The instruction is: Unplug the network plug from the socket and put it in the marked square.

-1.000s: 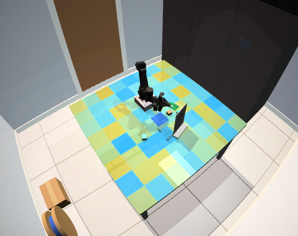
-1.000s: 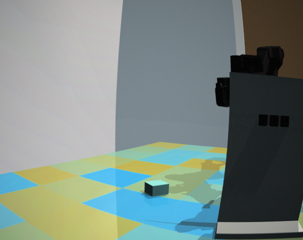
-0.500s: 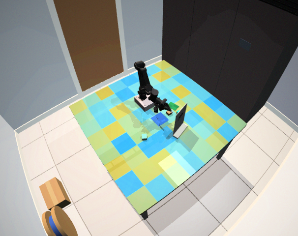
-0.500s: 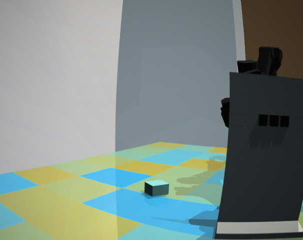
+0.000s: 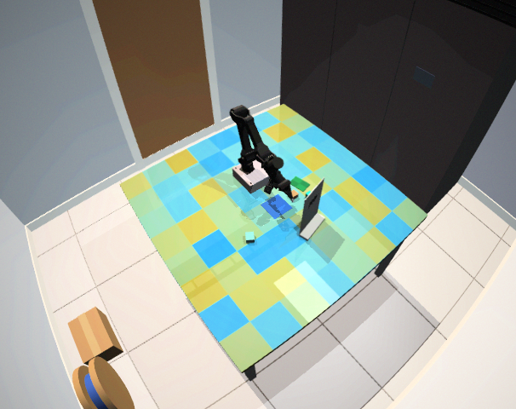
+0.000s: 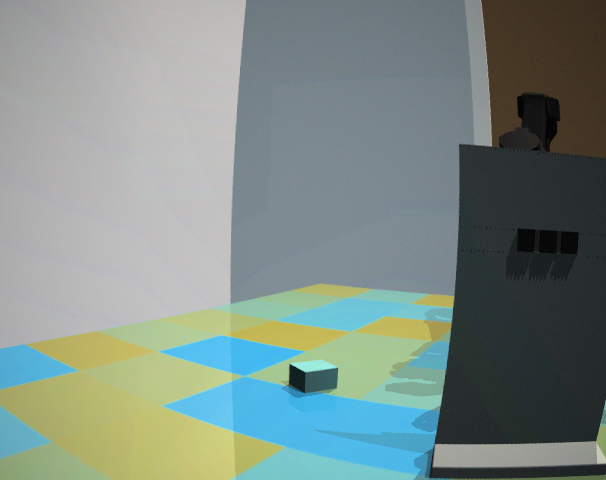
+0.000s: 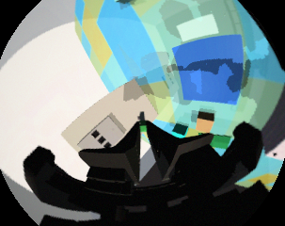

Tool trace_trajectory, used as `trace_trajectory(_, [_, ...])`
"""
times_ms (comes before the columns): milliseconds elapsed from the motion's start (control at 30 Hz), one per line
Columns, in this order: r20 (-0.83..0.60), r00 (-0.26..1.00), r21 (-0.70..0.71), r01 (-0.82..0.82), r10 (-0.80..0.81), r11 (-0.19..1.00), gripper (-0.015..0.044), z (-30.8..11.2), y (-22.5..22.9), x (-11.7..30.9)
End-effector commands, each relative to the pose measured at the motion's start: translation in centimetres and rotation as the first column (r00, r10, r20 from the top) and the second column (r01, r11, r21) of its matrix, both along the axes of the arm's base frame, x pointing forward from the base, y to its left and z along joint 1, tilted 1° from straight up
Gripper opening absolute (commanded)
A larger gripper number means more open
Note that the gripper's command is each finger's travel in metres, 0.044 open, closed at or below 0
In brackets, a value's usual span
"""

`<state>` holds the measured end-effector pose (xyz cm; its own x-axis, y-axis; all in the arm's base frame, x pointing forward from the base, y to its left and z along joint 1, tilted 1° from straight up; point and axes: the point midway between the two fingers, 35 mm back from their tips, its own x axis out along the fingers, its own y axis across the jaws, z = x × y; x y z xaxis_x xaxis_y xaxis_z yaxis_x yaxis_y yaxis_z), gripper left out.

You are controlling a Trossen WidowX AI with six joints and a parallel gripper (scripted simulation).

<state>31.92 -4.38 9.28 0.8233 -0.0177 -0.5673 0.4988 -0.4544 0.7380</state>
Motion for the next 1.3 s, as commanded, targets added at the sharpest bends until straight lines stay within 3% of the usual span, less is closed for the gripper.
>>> trace_trajectory(0, [-0.087,0.994,-0.013,0.07,-0.071,0.997,0.0,-1.0,0.1,-1.0])
trace_trajectory(533, [-0.357,0.886,-0.212,0.233,-0.297,0.949,0.0,-3.9,-0.2,-6.5])
trace_trajectory(1267, [-0.364,0.88,-0.224,0.236,-0.306,0.946,0.0,-5.9,-0.2,-6.4])
